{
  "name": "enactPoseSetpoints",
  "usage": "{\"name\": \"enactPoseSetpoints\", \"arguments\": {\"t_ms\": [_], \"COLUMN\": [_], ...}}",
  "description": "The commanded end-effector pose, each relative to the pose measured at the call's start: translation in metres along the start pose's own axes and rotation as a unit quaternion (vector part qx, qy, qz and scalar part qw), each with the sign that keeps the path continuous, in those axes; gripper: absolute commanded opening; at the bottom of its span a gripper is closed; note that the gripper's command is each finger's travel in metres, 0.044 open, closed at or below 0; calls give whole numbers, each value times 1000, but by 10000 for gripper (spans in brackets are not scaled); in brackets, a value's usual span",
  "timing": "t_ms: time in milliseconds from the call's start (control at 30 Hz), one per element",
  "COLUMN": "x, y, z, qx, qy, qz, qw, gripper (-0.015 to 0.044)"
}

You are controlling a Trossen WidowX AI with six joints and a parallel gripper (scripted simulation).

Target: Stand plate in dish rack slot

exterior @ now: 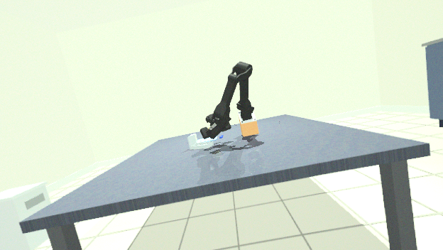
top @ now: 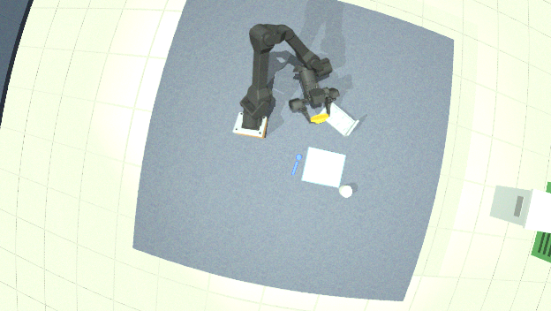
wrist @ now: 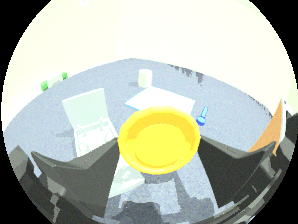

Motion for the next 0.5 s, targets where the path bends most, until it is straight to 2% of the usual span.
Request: {"name": "enactPoseSetpoints", "arguments": {"t_ms": [0,467], "x": [6,28], "y": [-5,-20], "z": [-3,-19], "qx": [-41,-190], "qy": [-21,-68], "qz": [-8,-27], "qw": [999,979], "gripper": [0,0]}}
Point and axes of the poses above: the point midway between the two fingers, 35 mm back from their tips, its own z axis out along the fingers, its own y axis across the jaws, x = y × z, the point moved 7 cm from there along -z, back along the fingers, and after that the axes turned 10 degrees about z, right-handed, at the moved point
